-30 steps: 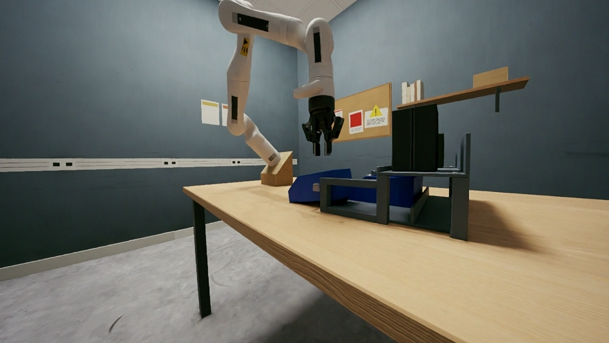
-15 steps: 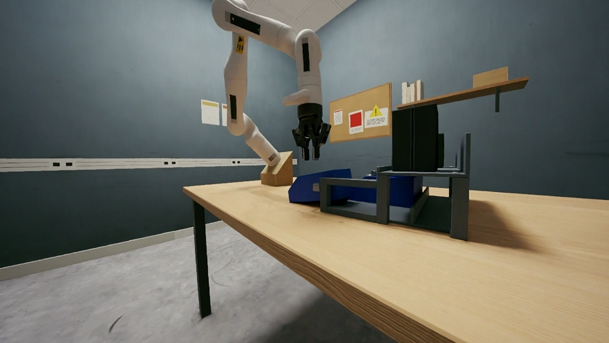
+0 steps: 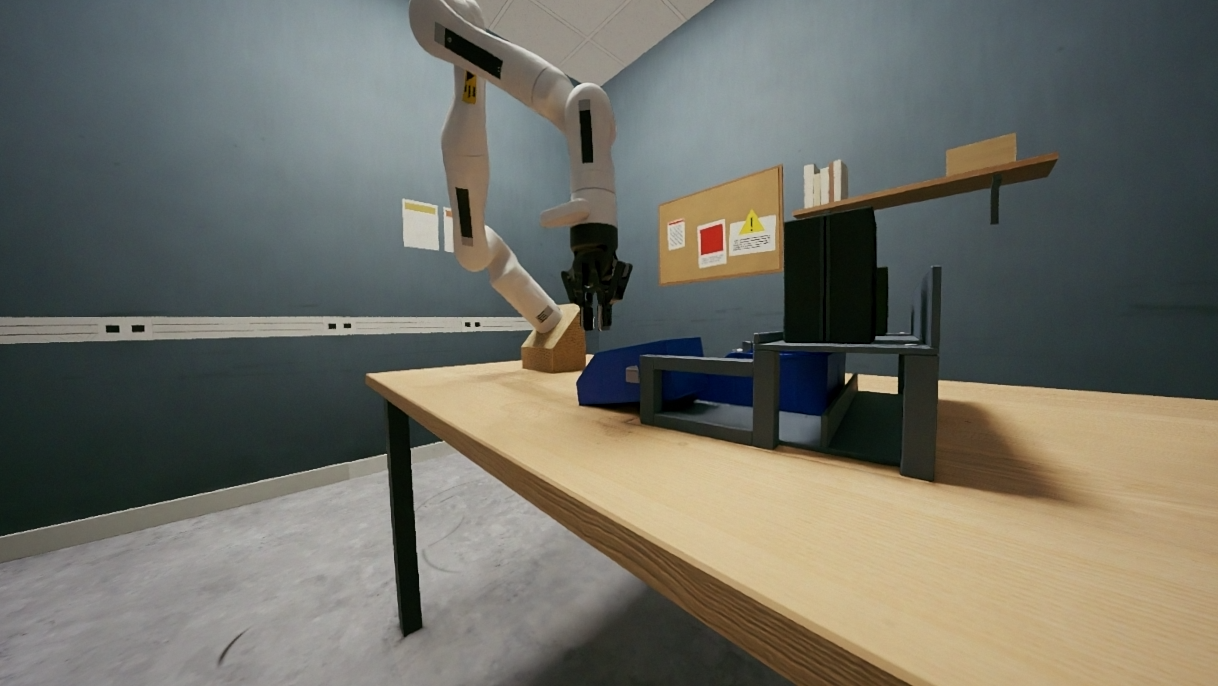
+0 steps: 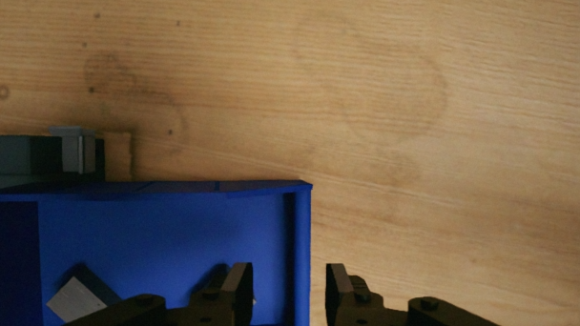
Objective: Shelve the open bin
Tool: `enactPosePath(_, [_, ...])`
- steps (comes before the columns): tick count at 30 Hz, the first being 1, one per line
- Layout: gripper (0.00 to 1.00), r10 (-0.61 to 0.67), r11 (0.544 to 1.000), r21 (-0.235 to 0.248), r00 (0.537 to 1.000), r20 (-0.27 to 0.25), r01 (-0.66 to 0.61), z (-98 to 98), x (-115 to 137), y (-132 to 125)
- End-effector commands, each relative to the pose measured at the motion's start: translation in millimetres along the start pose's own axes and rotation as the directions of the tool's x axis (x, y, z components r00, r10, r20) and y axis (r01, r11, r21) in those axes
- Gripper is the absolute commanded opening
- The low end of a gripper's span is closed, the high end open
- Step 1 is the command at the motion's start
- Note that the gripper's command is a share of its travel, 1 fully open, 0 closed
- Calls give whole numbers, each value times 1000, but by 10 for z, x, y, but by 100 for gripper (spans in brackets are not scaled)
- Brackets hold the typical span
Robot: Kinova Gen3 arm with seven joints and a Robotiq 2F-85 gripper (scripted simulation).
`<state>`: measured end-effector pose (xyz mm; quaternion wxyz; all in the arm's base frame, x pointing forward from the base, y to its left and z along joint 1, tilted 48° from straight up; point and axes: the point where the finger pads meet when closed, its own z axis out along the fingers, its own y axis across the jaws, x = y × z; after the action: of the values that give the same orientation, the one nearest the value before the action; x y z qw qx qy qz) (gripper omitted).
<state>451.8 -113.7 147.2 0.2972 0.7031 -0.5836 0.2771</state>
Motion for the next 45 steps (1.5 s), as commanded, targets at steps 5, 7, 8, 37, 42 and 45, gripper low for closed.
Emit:
enactPosePath(5, [39, 0, 1000, 2, 1000, 0, 0, 59, 24, 252])
enactPosePath(7, [39, 0, 1000, 2, 1000, 0, 0, 59, 24, 252])
enactPosePath(8, [39, 0, 1000, 2, 1000, 0, 0, 59, 24, 252])
enactPosePath(37, [39, 0, 1000, 2, 1000, 0, 0, 23, 10, 117])
enactPosePath(42, [39, 0, 1000, 2, 1000, 0, 0, 21, 9, 108])
enactPosePath(45, [39, 0, 1000, 2, 1000, 0, 0, 21, 9, 108])
